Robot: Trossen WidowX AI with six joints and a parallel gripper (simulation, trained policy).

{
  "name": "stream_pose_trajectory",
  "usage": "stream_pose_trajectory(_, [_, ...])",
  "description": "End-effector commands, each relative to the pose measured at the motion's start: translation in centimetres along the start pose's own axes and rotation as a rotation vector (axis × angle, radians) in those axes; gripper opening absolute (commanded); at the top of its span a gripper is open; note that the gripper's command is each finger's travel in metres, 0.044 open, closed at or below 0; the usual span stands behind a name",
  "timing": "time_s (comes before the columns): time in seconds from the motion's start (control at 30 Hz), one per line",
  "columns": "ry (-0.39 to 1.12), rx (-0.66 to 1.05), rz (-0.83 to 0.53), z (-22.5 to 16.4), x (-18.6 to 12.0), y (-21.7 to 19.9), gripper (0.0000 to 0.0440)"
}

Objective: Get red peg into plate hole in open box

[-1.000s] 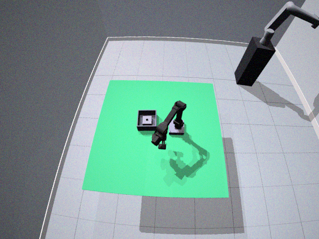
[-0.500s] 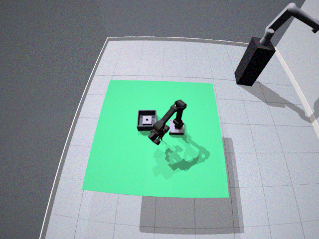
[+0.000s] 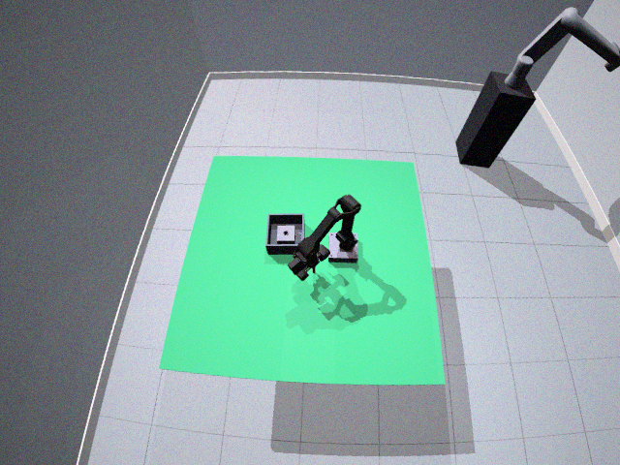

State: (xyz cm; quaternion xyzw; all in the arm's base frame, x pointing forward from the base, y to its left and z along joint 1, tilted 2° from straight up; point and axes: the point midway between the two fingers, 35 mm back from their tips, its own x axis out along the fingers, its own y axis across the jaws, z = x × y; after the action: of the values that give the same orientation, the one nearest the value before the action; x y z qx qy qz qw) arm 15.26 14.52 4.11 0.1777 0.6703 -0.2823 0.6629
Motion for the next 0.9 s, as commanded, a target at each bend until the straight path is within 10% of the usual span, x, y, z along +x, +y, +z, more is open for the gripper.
stream_pose_trajectory(0.0, [-0.014,0.020,-0.002,0.3,1.7,0.0,0.0435])
stream_pose_trajectory(0.17, [-0.023,0.022,-0.003,0.5,3.5,0.1,0.0393])
stream_pose_trajectory(0.67, [-0.006,0.033,-0.107,0.5,5.8,-1.2,0.0010])
stream_pose_trajectory(0.87, [-0.053,0.026,-0.095,1.5,4.1,-0.6,0.0000])
